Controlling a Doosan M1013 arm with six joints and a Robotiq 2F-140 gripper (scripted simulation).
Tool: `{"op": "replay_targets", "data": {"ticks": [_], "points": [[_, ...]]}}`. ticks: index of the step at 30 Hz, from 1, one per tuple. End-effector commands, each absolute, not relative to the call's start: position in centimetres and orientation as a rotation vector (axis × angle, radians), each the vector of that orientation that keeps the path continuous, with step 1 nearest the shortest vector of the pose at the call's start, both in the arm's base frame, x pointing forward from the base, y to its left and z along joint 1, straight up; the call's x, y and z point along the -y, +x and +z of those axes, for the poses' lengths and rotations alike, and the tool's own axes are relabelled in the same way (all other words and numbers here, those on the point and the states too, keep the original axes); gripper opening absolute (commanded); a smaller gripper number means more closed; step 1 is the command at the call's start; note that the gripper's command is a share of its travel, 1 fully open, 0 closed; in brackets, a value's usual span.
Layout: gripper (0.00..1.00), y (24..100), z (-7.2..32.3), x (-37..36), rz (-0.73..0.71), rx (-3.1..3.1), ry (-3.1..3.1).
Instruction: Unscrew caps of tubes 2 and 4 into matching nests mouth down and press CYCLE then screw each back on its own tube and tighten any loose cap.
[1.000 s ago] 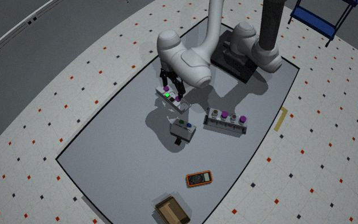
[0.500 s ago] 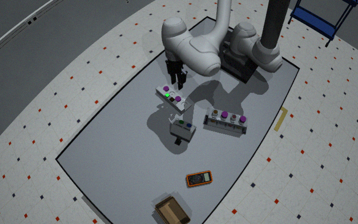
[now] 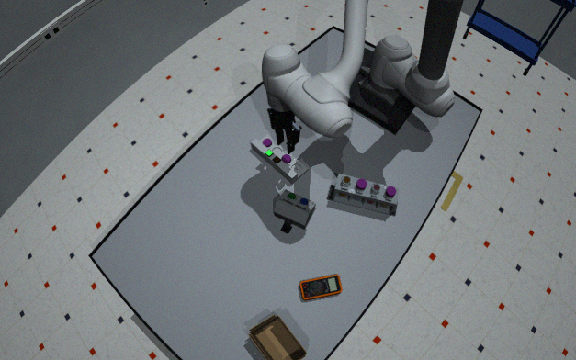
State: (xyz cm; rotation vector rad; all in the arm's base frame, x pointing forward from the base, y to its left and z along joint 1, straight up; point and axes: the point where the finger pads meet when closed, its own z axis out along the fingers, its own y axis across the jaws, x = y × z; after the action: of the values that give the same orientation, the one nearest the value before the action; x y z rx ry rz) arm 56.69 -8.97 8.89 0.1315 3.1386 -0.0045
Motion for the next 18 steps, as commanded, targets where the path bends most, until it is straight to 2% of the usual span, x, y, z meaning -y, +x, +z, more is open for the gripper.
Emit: {"op": "replay_targets", "data": {"ticks": [1, 12, 18], "points": [[0.36, 56.8, 7.4, 9.0, -0.004, -3.137, 0.132], [0.36, 56.8, 1.9, 9.0, -0.004, -3.137, 0.132], [0.36, 56.8, 1.9, 9.0, -0.004, -3.137, 0.132]]}}
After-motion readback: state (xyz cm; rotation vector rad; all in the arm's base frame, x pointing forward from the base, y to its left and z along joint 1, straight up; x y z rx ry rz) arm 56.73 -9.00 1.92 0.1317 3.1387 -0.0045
